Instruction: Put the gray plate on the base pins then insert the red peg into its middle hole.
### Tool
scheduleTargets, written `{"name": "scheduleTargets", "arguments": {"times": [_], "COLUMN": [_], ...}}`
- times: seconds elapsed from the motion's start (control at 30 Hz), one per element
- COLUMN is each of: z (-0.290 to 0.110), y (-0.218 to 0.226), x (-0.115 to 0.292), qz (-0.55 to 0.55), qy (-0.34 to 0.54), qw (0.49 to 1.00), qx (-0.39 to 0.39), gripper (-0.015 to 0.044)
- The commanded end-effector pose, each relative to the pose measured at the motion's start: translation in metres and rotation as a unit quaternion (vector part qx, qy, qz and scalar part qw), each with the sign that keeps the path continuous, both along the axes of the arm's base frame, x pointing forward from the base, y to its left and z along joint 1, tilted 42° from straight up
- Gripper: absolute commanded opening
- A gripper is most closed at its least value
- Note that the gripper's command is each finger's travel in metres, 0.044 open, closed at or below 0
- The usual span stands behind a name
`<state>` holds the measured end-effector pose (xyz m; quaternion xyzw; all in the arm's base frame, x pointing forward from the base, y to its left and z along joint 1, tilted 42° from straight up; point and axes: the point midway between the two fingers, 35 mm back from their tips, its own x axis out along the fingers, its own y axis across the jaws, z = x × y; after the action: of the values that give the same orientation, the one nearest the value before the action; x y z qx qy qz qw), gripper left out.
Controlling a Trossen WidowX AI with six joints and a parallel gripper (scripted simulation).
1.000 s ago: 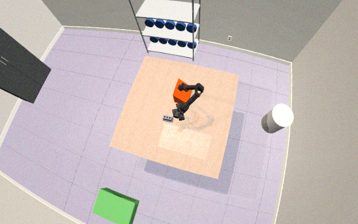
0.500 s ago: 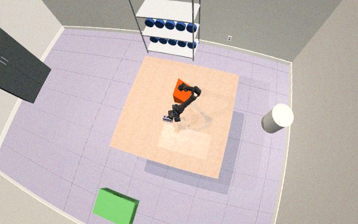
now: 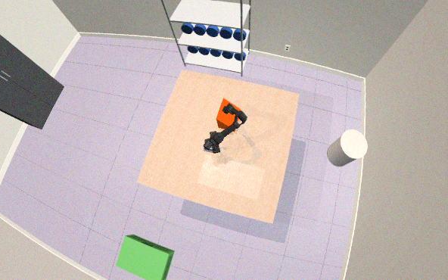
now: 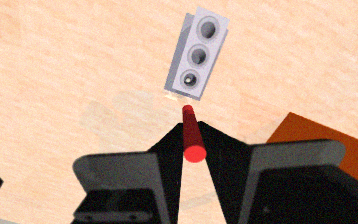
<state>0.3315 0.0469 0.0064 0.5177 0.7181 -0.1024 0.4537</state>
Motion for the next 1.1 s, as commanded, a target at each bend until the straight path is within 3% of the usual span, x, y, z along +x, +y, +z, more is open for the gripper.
{"name": "scheduleTargets", "arguments": {"times": [0.0, 0.57, 1.07], "z": [-0.011, -0.046, -0.047], "y": [-0.010, -0.044, -0.045], "x": [0.005, 0.019, 0.019], "qz": [0.003, 0.003, 0.003], "qy": [0.001, 0.001, 0.001], "qw": [1.000, 1.000, 1.000], "qx": [-0.001, 0.004, 0.004], "gripper": [0.0000, 0.0000, 0.0000]}}
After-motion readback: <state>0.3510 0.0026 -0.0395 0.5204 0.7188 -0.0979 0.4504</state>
